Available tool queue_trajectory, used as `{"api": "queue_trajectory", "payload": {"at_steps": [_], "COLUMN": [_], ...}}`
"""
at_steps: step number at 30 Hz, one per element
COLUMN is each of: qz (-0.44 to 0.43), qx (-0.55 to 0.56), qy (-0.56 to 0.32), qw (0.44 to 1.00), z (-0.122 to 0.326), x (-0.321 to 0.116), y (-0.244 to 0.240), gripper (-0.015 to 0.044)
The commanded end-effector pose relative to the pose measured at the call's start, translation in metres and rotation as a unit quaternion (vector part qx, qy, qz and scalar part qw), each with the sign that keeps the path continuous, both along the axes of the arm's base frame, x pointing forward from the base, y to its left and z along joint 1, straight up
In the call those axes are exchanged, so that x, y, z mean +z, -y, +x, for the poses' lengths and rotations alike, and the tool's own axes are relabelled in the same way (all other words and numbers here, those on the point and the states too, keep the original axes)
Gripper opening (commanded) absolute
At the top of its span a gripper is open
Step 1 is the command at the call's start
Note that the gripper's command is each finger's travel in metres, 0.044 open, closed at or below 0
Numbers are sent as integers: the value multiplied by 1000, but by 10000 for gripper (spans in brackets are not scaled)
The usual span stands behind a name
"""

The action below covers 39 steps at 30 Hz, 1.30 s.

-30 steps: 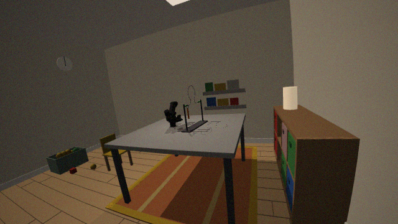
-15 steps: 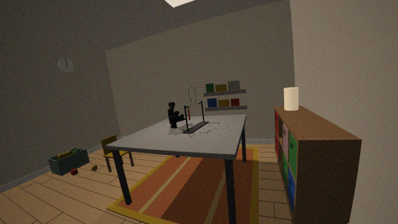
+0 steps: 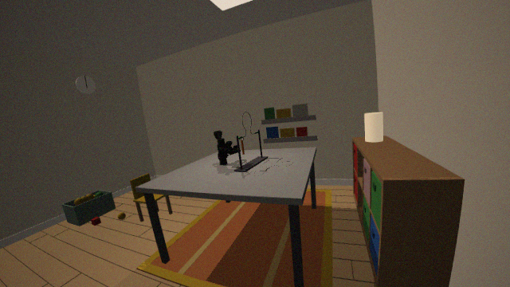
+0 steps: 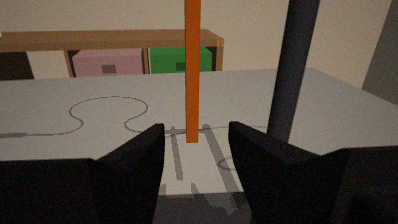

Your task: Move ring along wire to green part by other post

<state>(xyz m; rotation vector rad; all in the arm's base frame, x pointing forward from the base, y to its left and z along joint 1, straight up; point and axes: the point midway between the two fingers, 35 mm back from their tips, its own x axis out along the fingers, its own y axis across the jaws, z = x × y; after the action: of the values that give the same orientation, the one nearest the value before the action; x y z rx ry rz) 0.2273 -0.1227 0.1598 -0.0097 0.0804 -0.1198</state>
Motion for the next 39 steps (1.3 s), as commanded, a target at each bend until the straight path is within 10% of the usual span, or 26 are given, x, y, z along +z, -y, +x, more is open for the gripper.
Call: {"api": "queue_trajectory", "payload": {"at_steps": [1, 39], "qz": [3, 3], "qx": [-1, -1], "qy": [0, 3], "qw": [1000, 1000], "z": [5, 61], "x": [1, -4], "y": [2, 8], "gripper": [160, 160]}}
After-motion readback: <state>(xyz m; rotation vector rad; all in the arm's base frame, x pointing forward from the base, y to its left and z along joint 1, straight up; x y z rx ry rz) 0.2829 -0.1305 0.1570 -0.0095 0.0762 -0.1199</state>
